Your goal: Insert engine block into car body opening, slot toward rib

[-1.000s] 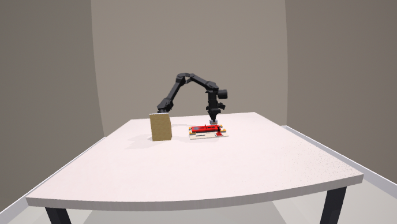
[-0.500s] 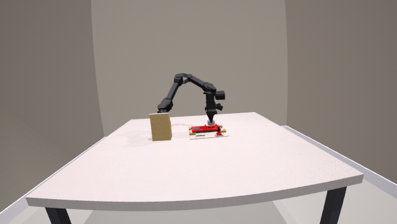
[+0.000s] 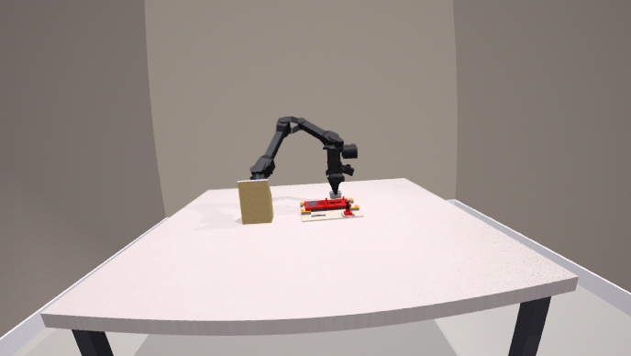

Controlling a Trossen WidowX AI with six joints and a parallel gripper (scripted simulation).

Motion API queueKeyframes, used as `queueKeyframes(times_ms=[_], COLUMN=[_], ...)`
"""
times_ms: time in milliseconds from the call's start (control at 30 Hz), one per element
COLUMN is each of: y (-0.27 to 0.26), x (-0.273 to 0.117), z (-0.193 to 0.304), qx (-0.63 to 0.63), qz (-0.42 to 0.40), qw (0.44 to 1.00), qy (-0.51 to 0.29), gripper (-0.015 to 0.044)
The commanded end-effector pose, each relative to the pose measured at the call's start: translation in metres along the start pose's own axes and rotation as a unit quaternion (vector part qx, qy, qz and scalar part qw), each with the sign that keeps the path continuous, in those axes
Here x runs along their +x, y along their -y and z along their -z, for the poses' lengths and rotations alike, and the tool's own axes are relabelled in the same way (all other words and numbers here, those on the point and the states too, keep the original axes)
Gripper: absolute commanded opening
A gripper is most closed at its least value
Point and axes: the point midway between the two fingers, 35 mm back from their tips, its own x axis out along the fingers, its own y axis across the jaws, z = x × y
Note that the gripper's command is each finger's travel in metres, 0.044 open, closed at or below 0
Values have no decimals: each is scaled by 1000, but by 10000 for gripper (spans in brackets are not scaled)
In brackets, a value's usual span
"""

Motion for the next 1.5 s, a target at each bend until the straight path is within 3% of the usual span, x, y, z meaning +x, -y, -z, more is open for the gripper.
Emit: queueKeyframes(times_ms=[0, 533, 1000, 1467], y=[-1, -2, -2, -2], x=[0, 0, 1, 3], z=[0, -1, -1, -1], qx=[1, -56, 48, -56], qz=[-2, -2, -2, -2], qw=[1000, 998, 999, 998], qy=[1, 1, 1, 1], gripper=[158, 158, 158, 158])
